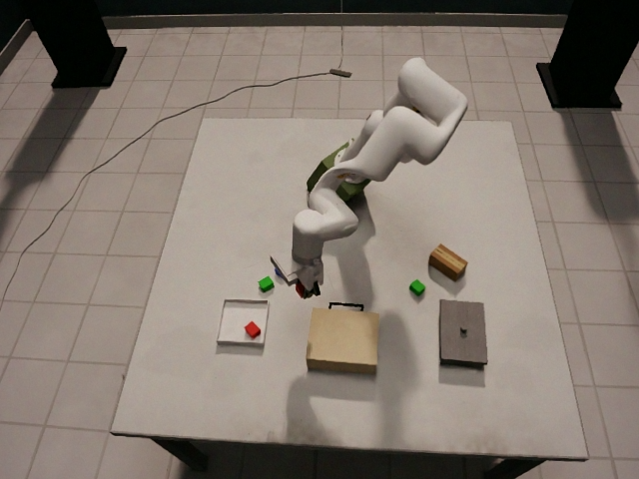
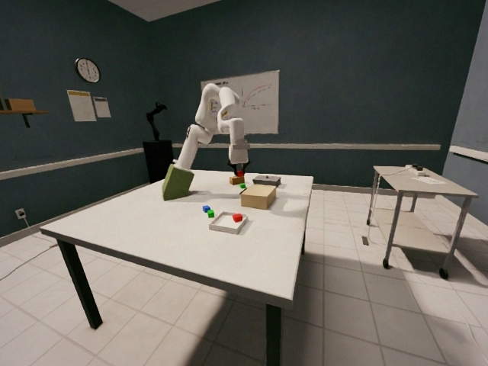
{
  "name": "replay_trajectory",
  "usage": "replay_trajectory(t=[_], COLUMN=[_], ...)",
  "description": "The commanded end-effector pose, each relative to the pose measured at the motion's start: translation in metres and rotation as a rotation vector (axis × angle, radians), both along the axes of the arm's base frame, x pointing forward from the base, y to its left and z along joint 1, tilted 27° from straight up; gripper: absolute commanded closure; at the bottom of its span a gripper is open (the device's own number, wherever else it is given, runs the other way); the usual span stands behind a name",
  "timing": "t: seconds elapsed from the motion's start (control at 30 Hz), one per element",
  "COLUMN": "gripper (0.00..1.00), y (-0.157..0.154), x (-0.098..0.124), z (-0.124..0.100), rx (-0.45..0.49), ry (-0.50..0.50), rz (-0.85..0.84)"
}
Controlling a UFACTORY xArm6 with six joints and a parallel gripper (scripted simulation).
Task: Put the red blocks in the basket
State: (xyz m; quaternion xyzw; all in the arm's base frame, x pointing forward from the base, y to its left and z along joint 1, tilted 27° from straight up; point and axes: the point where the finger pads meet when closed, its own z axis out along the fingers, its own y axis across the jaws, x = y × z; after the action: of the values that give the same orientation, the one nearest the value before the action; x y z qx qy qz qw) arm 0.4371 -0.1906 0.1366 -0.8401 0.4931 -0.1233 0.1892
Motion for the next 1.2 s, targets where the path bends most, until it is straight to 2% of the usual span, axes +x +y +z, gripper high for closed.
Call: replay_trajectory(t=[0.0, 0.23, 0.3, 0.33, 0.6, 0.8, 0.87, 0.9, 1.0, 1.17], gripper=[1.0, 1.0, 1.0, 1.0, 1.0, 1.0, 1.0, 1.0, 1.0, 1.0], y=[-0.064, -0.13, -0.13, -0.156, -0.217, -0.22, -0.22, -0.22, -0.22, -0.22], x=[0.014, 0.021, 0.021, 0.026, 0.046, 0.047, 0.047, 0.047, 0.047, 0.047], z=[-0.023, -0.048, -0.048, -0.058, -0.082, -0.083, -0.083, -0.083, -0.083, -0.083], rx=[0.117, 0.235, 0.235, 0.285, 0.411, 0.513, 0.513, 0.564, 0.605, 0.609], ry=[0.074, 0.13, 0.13, 0.153, 0.215, 0.281, 0.281, 0.33, 0.384, 0.39], rz=[-0.241, -0.517, -0.517, -0.63, -0.9, -1.088, -1.088, -1.166, -1.225, -1.23])
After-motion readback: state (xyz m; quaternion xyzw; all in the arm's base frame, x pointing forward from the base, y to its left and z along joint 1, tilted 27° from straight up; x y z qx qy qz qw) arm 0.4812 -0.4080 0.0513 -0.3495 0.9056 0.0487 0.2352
